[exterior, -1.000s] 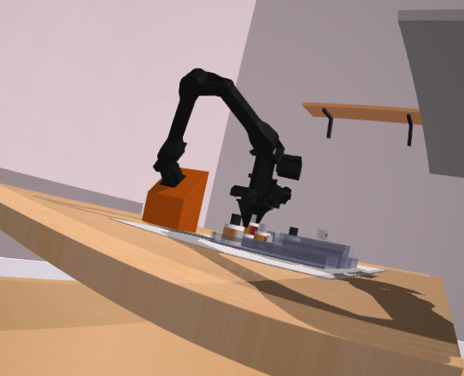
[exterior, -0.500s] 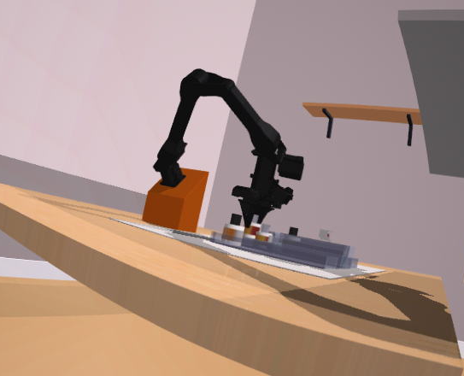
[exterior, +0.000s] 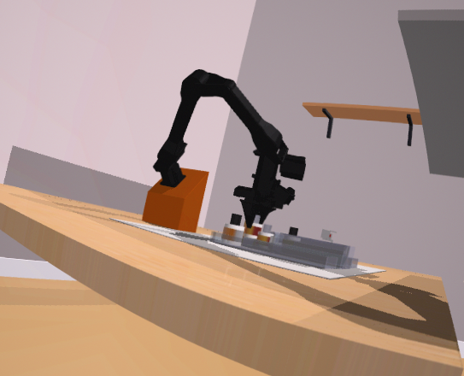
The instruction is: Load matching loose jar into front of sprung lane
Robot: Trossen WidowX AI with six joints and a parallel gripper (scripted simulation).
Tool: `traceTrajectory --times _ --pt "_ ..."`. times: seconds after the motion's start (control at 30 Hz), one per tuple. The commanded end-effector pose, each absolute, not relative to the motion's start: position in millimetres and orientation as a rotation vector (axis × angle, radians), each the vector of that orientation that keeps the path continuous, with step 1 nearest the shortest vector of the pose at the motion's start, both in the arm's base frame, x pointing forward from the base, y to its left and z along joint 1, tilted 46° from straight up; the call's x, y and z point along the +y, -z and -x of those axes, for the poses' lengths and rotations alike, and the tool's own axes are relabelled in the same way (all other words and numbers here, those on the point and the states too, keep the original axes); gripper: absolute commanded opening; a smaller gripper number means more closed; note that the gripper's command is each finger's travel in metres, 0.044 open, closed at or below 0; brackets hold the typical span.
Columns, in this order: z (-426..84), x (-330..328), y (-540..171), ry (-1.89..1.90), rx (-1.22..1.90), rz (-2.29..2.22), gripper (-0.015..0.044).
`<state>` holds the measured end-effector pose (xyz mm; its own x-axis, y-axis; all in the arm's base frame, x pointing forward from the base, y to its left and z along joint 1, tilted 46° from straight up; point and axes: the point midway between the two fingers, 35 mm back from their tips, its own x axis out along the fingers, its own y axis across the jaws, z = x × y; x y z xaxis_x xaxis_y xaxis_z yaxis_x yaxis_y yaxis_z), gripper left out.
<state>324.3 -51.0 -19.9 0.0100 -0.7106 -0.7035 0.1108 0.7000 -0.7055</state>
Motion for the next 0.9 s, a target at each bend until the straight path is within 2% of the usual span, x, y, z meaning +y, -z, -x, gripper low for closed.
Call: traceTrajectory --times 0.0,0.87 --pt "-334.5 -49.7 15.5 0.694 1.399 0.530 0.0000" --pt "-343.4 -48.6 12.2 0.694 1.398 0.530 0.0000"
